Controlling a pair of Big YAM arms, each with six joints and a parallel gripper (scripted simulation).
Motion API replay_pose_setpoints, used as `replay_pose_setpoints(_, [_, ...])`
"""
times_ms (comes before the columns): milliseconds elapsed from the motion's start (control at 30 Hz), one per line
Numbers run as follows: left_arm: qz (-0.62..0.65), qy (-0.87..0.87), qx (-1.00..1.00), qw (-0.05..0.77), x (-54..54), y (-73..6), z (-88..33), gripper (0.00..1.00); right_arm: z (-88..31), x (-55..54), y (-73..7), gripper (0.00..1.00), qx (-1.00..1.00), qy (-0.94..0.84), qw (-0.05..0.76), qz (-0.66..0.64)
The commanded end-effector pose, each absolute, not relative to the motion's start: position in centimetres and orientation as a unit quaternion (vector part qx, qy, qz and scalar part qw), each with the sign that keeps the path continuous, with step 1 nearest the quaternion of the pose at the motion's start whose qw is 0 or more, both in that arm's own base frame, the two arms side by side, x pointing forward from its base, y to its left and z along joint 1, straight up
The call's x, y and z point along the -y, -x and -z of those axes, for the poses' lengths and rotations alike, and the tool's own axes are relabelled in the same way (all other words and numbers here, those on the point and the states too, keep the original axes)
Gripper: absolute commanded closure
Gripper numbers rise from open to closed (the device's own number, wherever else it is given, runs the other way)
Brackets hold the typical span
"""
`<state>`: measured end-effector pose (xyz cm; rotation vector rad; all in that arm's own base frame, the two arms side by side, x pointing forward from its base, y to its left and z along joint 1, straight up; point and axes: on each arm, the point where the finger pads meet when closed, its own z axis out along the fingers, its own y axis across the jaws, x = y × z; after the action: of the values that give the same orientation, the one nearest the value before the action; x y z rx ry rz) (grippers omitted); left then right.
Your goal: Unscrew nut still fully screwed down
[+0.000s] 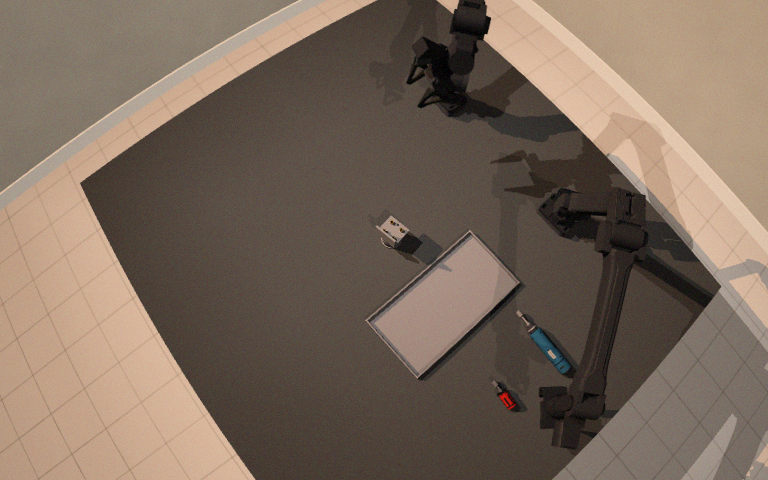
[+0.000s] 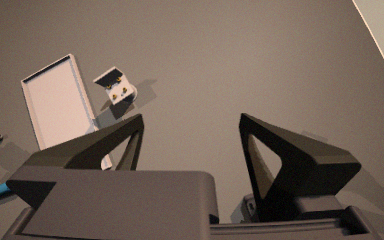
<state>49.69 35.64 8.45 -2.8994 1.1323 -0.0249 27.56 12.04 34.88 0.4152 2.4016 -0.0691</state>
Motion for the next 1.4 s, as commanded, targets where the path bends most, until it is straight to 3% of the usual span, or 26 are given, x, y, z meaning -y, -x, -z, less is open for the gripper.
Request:
replay_pose_setpoints(0, [0.03,0.94,-0.336,0.05,-36.8,-51.2,-13.6,0.35,-36.5,-12.2,-27.8,0.14,-0.92,-0.166,0.355,0.013])
replay_pose_setpoints(433, [0.023,0.972,-0.23,0.032,-37.5,-54.9,-10.9,0.35,-36.5,-12.2,-27.8,0.14,-0.92,-0.166,0.355,0.013])
replay_pose_setpoints(1367, [0.032,0.973,-0.224,0.041,-38.2,-54.5,-12.6,0.35,-36.5,-12.2,-27.8,0.14,-0.92,-0.166,0.355,0.013])
